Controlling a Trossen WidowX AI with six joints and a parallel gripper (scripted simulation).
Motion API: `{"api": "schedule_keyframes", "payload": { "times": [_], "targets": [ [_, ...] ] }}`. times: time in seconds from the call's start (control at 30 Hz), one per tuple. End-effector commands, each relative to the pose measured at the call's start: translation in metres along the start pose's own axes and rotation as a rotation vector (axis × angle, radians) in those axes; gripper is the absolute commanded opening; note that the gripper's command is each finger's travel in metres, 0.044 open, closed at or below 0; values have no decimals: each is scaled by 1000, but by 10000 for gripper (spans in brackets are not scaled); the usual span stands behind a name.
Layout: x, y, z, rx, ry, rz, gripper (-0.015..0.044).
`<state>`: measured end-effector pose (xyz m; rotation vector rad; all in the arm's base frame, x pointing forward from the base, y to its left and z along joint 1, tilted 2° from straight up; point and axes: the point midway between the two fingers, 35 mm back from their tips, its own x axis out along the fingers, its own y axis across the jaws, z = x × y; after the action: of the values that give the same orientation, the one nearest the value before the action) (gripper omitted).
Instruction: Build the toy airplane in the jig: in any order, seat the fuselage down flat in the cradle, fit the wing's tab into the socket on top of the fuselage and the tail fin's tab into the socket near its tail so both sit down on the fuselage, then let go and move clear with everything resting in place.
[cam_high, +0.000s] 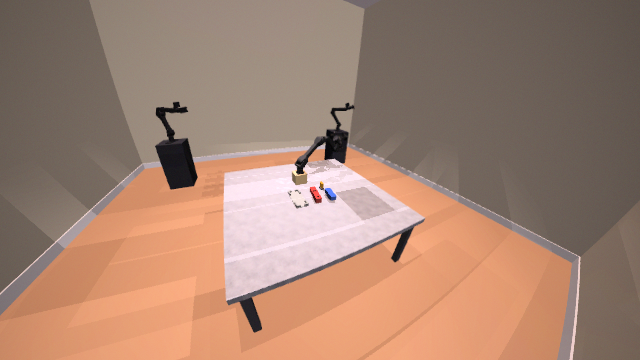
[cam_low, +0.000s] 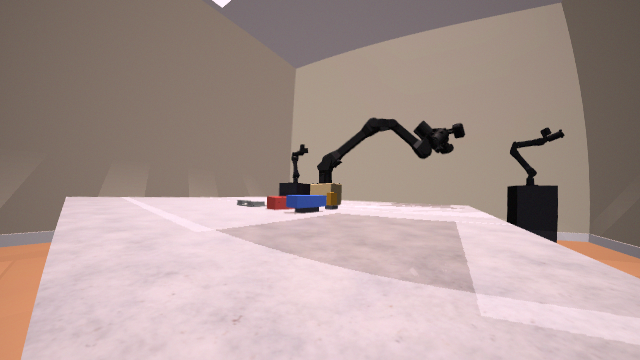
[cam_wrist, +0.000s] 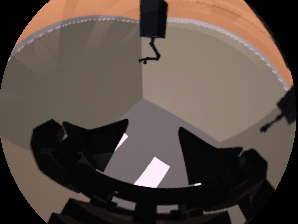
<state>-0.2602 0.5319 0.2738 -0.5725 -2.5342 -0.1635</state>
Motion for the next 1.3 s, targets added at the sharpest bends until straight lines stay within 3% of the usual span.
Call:
{"api": "schedule_keyframes", "payload": {
  "times": [0.0, 0.13, 0.3, 0.67, 0.97, 1.27],
  "targets": [
    [0, 0, 0, 0, 0, 0, 426],
    [-8, 16, -4, 77, -22, 54, 440],
    [-44, 70, -21, 322, -63, 256, 440],
    [-196, 186, -75, 880, 82, 840, 440],
    [-339, 215, -121, 1283, 466, 1250, 440],
    [-490, 185, -163, 1549, 1084, 1581, 440]
  ]
}}
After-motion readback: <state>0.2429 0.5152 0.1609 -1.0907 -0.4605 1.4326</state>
